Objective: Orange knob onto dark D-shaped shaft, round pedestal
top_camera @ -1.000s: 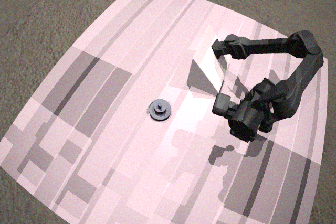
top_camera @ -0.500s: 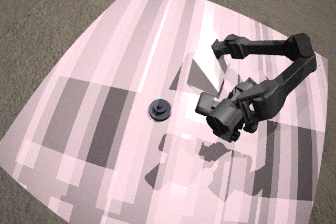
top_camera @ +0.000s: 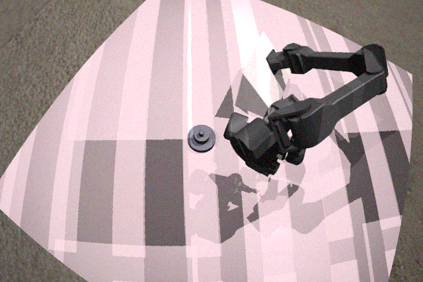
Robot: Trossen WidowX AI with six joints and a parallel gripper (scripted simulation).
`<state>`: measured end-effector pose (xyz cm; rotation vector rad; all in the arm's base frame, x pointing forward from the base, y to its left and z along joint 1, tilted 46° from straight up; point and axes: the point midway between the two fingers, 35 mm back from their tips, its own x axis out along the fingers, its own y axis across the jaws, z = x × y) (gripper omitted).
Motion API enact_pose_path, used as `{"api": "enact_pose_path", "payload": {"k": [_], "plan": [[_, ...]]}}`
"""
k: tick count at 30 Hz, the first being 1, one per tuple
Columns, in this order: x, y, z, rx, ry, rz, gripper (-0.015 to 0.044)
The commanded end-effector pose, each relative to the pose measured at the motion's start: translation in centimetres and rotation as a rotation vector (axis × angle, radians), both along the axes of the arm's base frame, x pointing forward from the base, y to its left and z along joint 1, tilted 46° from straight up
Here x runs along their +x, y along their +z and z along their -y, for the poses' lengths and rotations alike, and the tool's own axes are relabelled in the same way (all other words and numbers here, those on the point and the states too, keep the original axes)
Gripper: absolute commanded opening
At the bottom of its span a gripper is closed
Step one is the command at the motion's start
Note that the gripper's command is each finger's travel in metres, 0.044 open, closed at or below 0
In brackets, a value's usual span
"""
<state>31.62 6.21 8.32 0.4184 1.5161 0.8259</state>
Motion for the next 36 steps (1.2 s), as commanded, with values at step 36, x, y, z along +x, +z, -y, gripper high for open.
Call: {"api": "enact_pose_path", "payload": {"k": [36], "plan": [[1.1,-10.8,7.0,-0.001,0.003,0.010,0.0000]]}}
